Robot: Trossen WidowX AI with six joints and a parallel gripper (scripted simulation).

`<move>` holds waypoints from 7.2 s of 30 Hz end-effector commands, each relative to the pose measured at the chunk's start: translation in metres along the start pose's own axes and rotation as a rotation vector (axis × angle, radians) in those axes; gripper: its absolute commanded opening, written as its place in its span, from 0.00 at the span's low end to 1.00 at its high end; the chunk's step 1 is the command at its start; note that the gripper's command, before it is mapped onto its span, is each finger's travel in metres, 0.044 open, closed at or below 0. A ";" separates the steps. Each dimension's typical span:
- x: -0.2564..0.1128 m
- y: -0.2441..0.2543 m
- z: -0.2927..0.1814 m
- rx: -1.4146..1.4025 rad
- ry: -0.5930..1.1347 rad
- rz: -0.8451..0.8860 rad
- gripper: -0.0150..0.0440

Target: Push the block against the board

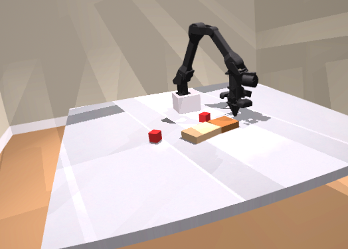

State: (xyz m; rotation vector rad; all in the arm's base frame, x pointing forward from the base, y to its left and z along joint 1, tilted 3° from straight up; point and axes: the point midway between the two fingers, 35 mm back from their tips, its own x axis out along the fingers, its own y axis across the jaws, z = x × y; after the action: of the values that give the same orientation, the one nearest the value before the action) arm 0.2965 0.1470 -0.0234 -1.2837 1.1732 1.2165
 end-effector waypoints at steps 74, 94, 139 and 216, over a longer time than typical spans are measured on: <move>0.014 -0.011 -0.060 -0.110 -0.004 -0.038 0.25; 0.014 -0.007 -0.028 -0.110 -0.006 -0.038 0.25; -0.048 -0.103 -0.086 0.986 -0.037 -0.038 0.25; 0.006 -0.130 -0.115 1.351 -0.033 -0.040 0.25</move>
State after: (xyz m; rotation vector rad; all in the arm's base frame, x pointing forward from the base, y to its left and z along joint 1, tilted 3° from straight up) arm 0.4281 0.0387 -0.0240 -0.2384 1.4850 0.2008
